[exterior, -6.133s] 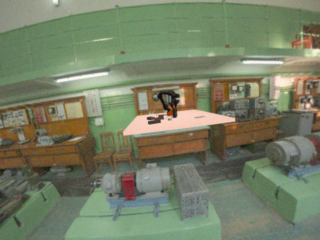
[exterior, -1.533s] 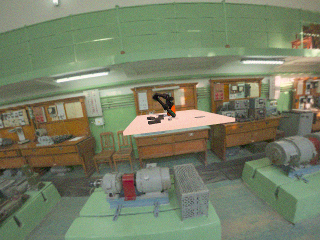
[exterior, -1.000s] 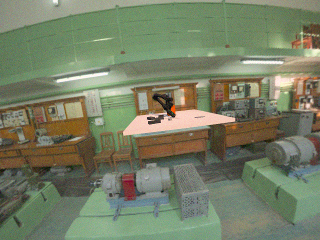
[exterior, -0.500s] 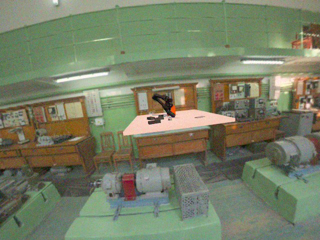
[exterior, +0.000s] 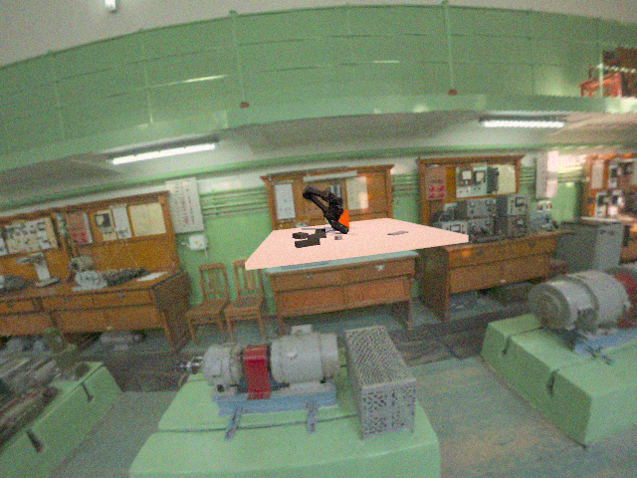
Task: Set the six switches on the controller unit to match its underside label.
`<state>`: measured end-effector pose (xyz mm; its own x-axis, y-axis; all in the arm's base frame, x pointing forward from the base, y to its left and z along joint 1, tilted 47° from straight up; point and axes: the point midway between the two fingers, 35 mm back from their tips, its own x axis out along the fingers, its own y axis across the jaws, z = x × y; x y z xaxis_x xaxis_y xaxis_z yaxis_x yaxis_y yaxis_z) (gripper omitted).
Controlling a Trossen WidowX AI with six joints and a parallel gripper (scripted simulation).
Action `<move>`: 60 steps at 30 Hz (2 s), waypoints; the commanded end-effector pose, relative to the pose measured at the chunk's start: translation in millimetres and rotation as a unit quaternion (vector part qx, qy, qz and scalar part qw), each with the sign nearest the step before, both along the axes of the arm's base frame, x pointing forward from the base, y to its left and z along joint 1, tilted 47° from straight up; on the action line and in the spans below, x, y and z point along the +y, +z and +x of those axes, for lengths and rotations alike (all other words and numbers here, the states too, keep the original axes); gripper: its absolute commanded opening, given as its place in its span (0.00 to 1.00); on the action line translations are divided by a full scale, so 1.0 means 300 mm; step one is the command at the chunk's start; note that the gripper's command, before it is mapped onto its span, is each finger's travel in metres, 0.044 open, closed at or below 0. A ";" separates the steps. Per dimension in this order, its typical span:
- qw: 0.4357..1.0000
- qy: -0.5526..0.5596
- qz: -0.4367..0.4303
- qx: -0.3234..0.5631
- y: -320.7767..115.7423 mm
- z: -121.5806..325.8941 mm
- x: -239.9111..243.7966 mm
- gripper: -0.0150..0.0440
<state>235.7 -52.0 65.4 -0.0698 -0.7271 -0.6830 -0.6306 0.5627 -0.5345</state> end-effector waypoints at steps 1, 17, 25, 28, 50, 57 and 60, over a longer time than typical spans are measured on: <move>1.000 0.001 0.005 -0.002 -0.016 -0.001 -0.005 0.83; 1.000 0.001 0.004 -0.002 -0.030 -0.019 -0.039 0.83; 1.000 0.001 0.004 -0.002 -0.039 -0.027 -0.056 0.83; 1.000 0.001 0.004 -0.002 -0.042 -0.030 -0.063 0.83; 1.000 0.001 0.004 -0.002 -0.069 -0.048 -0.109 0.83; 1.000 0.001 0.004 -0.002 -0.079 -0.053 -0.123 0.83; 1.000 0.001 0.004 -0.002 -0.081 -0.054 -0.126 0.83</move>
